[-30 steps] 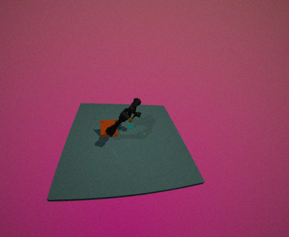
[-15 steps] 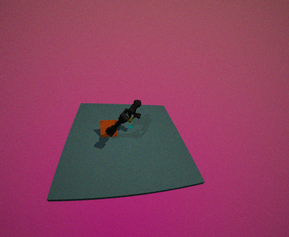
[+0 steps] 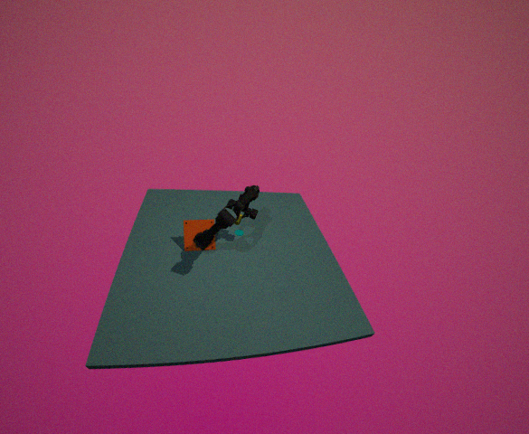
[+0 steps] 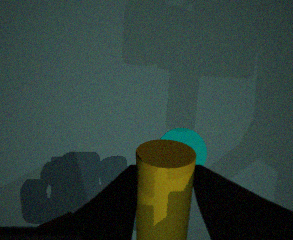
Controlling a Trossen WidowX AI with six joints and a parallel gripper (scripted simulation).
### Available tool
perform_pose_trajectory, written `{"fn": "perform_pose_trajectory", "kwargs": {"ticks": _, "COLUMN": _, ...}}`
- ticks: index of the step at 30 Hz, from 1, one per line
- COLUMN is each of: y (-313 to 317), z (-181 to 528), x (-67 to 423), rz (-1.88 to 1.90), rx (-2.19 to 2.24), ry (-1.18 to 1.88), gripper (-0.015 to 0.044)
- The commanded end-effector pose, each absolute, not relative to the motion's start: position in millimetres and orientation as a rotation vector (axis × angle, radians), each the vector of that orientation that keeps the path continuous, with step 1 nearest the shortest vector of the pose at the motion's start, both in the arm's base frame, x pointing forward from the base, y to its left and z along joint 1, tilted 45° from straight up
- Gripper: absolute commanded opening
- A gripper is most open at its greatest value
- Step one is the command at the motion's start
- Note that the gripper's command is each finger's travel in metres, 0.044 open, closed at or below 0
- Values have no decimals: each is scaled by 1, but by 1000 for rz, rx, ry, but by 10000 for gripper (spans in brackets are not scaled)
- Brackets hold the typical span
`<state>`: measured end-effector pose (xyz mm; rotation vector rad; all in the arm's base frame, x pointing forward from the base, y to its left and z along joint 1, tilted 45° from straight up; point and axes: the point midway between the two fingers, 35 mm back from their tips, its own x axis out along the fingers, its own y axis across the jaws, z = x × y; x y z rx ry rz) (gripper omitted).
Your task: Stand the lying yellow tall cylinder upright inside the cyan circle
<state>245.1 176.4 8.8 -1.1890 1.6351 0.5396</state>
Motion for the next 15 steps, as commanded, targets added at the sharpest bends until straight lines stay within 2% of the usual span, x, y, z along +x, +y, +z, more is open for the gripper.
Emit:
{"fn": "perform_pose_trajectory", "kwargs": {"ticks": 1, "y": 176, "z": 10, "x": 244, "rz": 565, "rx": -1164, "ry": 1617, "gripper": 105}}
{"fn": "perform_pose_trajectory", "kwargs": {"ticks": 15, "y": 175, "z": 7, "x": 244, "rz": 634, "rx": -1089, "ry": 1564, "gripper": 105}}
